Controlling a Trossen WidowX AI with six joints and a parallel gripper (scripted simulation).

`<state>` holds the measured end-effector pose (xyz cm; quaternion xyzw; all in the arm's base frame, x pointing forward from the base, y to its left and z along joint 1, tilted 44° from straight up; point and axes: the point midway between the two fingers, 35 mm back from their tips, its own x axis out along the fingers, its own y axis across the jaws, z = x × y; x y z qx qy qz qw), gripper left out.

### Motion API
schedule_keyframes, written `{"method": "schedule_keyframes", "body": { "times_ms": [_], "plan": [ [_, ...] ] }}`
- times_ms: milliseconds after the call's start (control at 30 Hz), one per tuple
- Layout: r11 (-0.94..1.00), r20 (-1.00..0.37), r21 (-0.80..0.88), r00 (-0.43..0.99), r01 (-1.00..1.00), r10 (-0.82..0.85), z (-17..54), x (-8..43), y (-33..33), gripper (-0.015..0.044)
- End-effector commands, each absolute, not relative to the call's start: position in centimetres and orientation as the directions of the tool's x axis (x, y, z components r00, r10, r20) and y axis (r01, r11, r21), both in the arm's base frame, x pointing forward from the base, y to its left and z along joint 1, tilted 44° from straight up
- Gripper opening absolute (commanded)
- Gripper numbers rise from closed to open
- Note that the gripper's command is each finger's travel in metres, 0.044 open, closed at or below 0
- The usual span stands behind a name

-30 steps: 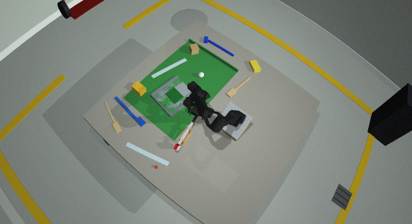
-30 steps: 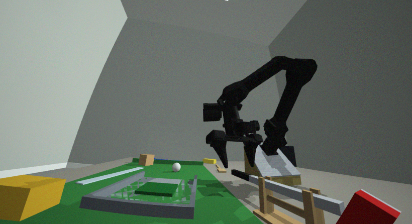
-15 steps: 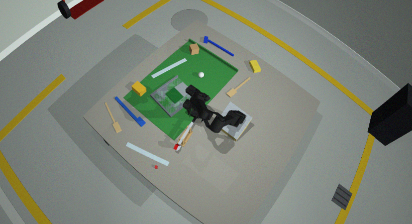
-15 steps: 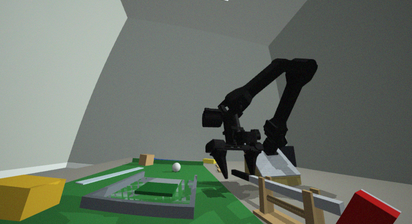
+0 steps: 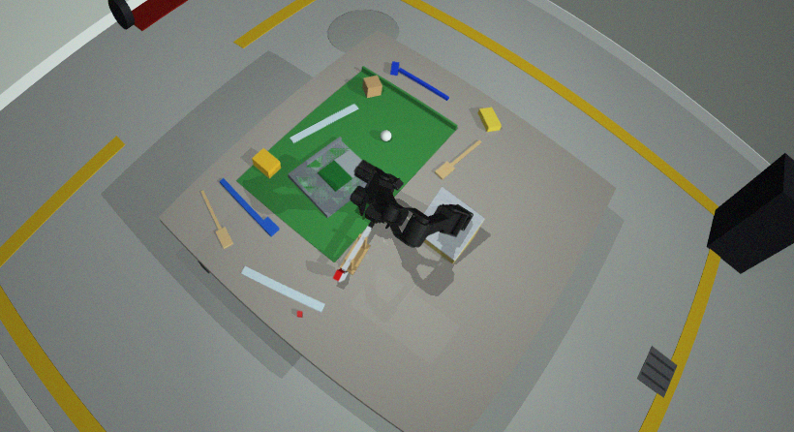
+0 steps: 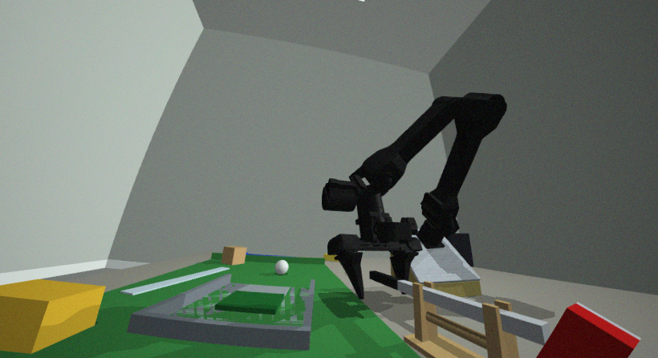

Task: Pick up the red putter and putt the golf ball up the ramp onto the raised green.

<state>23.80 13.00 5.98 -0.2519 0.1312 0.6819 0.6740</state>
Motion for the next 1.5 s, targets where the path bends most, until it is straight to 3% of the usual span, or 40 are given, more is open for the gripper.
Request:
{"method": "schedule_keyframes", "body": {
  "times_ms": [0,67,567,800,1467],
  "plan": [
    [-0.056,-0.518,-0.144,0.027,-0.988,0.855,5.5,23.6,13.3,0.0440],
    [-0.056,-0.518,-0.144,0.027,-0.988,0.855,5.5,23.6,13.3,0.0440],
    [-0.057,-0.520,-0.159,0.034,-0.986,0.853,5.8,23.8,13.1,0.0046],
    [-0.057,-0.520,-0.159,0.034,-0.986,0.853,5.8,23.8,13.1,0.0000],
    [-0.058,-0.534,-0.154,0.034,-0.986,0.845,10.8,23.7,7.7,0.0000]
  ]
}}
